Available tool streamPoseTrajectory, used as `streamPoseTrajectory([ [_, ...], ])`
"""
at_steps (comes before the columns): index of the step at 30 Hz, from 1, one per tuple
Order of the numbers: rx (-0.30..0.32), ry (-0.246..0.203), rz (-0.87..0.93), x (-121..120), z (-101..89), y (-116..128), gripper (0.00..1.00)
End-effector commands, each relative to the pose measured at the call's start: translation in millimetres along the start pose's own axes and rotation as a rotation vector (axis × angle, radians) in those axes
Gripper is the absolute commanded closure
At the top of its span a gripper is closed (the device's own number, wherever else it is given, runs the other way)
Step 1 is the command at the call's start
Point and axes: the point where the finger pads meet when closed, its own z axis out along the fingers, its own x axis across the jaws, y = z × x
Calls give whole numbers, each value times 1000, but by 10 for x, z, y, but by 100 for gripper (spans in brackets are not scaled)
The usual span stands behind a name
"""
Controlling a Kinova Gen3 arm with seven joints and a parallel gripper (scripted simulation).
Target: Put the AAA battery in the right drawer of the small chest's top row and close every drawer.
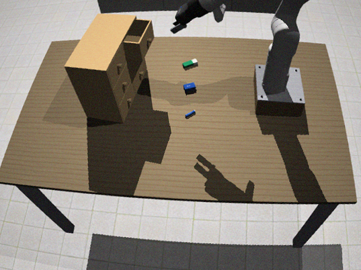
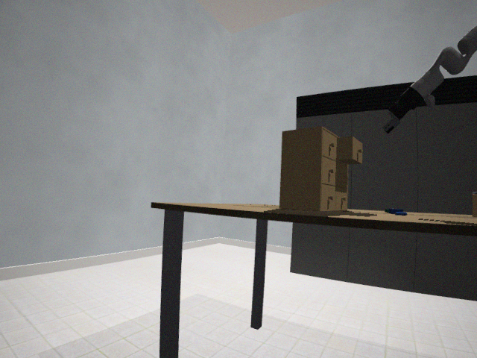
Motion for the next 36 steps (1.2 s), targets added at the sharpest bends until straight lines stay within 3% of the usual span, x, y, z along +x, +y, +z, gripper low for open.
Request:
streamPoseTrajectory([
  [1, -2, 5, 0, 20, -8, 23, 33],
  [36, 6, -4, -4, -10, -22, 38, 33],
])
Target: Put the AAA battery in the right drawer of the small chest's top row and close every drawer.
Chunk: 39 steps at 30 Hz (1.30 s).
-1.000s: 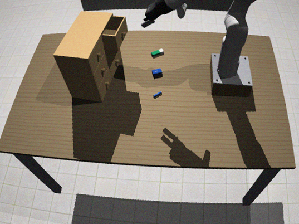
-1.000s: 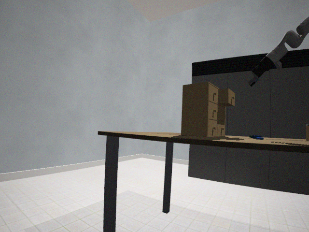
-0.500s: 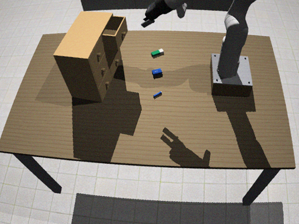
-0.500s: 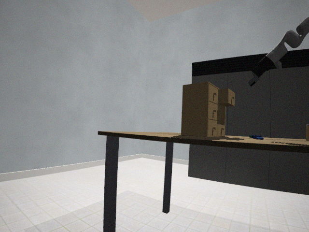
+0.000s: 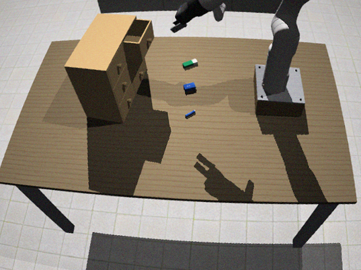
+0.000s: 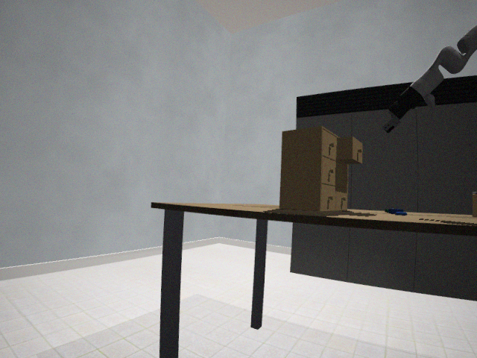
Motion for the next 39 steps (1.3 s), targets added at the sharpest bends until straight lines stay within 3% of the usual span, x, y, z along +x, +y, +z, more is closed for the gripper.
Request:
streamPoseTrajectory([
  [1, 0, 2, 4, 12, -11, 24, 33],
  [39, 22, 3, 4, 16, -42, 35, 33],
])
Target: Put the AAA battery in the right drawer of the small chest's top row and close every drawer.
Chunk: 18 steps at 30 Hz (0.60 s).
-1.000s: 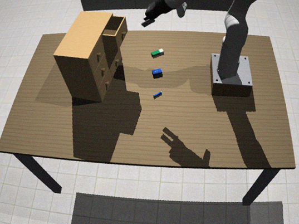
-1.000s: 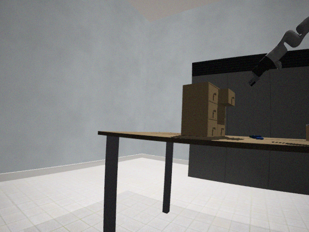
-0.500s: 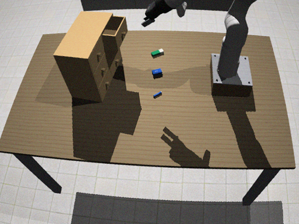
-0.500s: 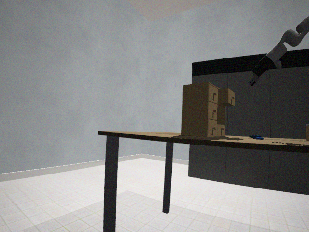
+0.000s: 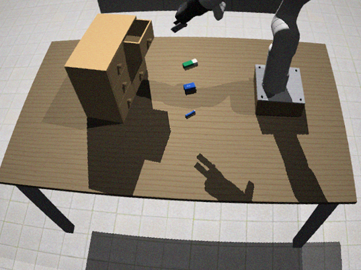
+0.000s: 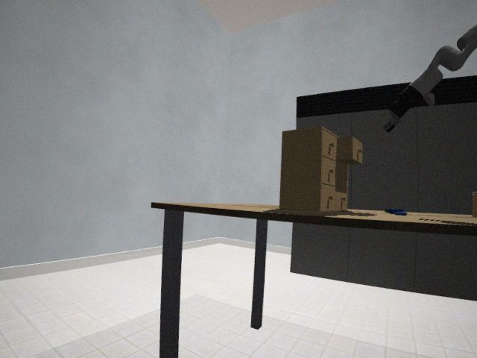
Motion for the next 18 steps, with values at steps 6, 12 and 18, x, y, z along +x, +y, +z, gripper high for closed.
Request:
streamPoseTrajectory([
  [6, 5, 5, 0, 14, -18, 31, 33],
  [12, 11, 11, 0, 33, -26, 30, 33],
  [18, 17, 8, 0, 24, -38, 47, 33],
])
